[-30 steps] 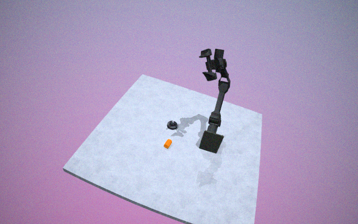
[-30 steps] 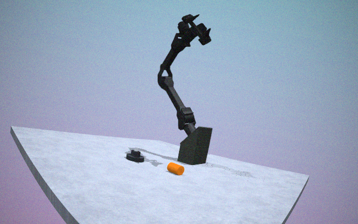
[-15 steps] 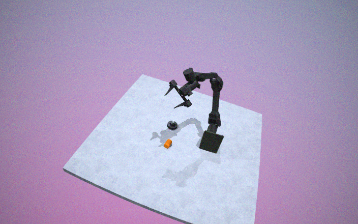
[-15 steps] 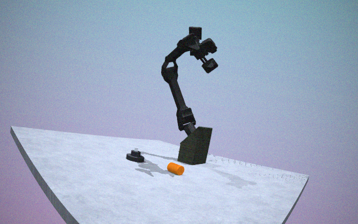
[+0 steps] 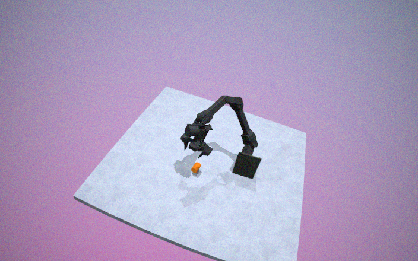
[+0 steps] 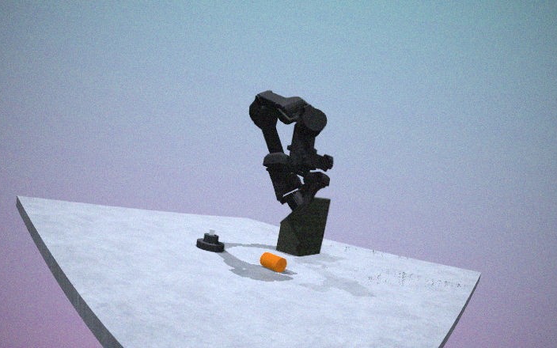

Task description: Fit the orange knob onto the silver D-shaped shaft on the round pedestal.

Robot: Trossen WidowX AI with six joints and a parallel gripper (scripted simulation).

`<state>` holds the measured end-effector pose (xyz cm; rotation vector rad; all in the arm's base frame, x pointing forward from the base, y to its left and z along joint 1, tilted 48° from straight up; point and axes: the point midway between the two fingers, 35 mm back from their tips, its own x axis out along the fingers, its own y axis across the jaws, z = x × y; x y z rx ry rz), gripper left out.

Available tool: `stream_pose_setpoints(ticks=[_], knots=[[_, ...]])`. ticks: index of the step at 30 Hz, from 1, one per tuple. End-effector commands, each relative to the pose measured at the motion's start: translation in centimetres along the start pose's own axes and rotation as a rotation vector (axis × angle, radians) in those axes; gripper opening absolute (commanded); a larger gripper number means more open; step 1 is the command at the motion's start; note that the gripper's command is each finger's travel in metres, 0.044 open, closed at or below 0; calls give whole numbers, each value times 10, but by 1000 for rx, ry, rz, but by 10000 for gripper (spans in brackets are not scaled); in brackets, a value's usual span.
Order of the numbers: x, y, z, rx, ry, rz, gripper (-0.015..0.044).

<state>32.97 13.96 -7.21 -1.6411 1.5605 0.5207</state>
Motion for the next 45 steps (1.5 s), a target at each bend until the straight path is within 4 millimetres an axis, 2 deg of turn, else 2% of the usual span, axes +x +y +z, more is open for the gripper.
stream_pose_setpoints(ticks=[1, 3, 10, 13, 20, 45], knots=[[59, 27, -35, -10, 230, 109, 440], [82, 39, -51, -25, 326, 156, 440], [88, 42, -54, -28, 345, 165, 440], [109, 41, -56, -28, 345, 164, 440], [113, 42, -56, -28, 346, 164, 440], [153, 47, -63, -28, 347, 164, 440]])
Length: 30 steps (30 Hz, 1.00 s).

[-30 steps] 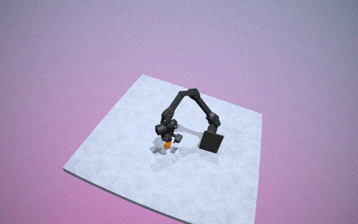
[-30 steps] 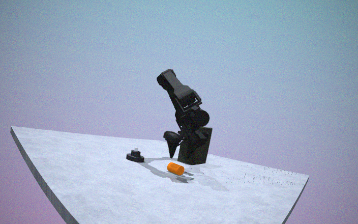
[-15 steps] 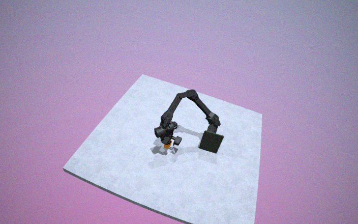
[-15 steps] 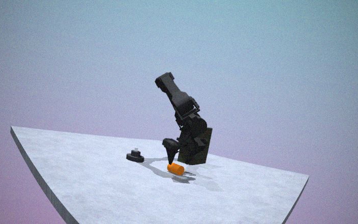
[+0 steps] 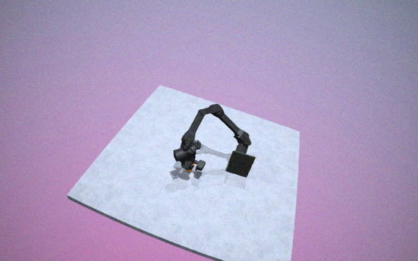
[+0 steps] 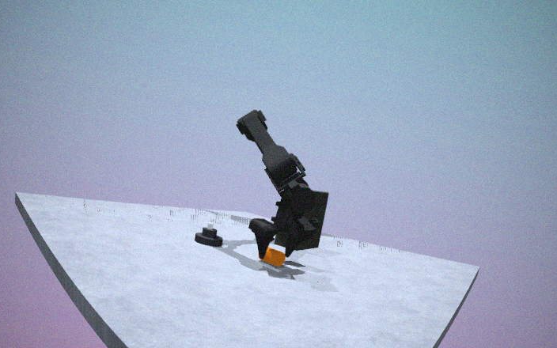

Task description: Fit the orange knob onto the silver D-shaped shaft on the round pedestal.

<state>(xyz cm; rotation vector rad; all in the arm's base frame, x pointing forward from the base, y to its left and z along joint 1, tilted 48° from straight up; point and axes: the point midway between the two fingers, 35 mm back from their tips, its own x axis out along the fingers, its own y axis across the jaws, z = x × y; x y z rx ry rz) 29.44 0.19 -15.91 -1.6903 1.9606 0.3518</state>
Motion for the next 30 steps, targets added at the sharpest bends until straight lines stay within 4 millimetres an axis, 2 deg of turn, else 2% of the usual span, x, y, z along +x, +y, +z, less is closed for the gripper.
stream_pose_setpoints(ticks=[1, 3, 11, 21, 30], knots=[[7, 0, 0, -7, 4, -3, 440], [8, 0, 0, -7, 4, -3, 440], [8, 0, 0, -7, 4, -3, 240], [8, 0, 0, -7, 4, -3, 240], [8, 0, 0, -7, 4, -3, 181]])
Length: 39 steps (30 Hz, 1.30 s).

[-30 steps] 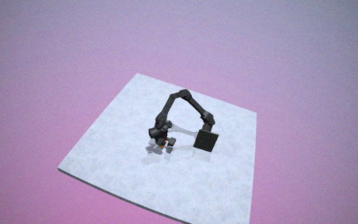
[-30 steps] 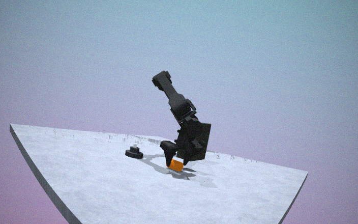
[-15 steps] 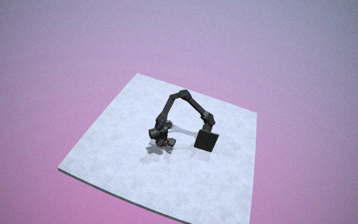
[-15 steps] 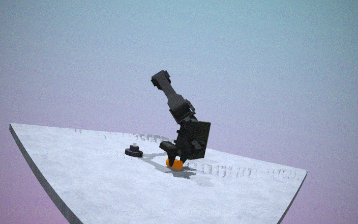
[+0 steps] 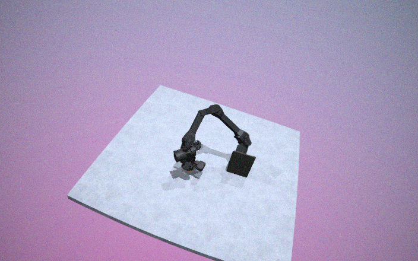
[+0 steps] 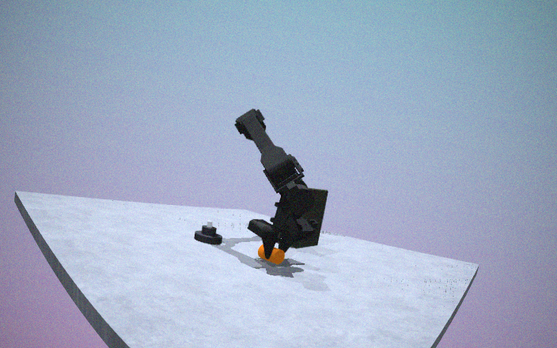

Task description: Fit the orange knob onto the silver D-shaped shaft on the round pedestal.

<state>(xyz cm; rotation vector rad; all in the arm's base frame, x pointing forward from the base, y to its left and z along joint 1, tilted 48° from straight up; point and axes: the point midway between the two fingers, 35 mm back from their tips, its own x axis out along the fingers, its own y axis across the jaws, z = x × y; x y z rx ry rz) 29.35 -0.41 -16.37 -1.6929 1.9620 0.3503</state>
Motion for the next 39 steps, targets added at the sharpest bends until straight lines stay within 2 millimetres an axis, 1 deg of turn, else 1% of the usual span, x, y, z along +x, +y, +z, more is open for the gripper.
stream_pose_setpoints(ticks=[1, 6, 22, 39], knots=[[0, 0, 0, -6, 1, -3, 181], [-1, 0, -2, -2, -27, 0, 181], [-8, 0, -18, -2, -310, 3, 181], [-10, 0, -37, -4, -604, 5, 181]])
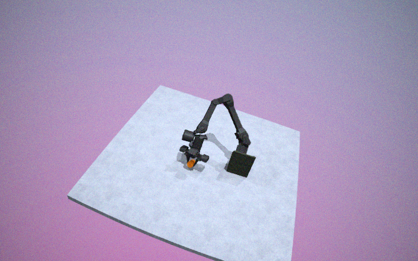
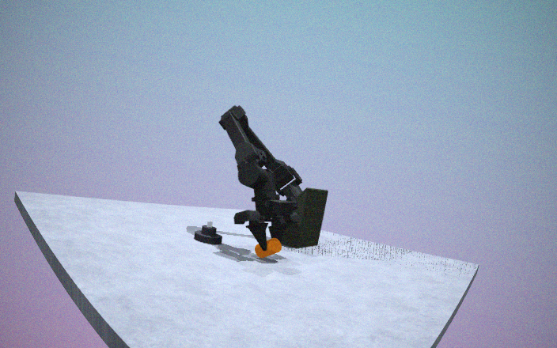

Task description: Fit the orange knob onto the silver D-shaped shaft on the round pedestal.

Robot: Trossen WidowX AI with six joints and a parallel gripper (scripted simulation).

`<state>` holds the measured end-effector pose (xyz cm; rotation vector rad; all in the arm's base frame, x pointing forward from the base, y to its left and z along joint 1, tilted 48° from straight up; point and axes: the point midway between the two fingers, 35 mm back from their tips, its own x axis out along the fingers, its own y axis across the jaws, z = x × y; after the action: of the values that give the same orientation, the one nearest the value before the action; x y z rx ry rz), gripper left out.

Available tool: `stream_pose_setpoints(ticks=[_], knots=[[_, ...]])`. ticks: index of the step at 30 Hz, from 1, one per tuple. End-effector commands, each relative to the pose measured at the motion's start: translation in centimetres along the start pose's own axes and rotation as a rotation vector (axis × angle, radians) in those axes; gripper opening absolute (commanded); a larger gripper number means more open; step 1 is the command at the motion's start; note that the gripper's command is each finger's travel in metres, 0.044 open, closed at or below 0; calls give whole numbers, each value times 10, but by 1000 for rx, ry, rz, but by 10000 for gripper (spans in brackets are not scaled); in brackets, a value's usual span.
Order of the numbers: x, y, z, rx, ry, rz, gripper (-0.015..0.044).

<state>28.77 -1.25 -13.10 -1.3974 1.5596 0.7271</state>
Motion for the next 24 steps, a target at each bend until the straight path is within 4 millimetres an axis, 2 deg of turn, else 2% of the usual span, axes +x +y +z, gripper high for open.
stream_pose_setpoints(ticks=[1, 24], knots=[[-3, 1, -4, -6, -75, 0, 181], [-11, 1, -29, -8, -472, 5, 181]])
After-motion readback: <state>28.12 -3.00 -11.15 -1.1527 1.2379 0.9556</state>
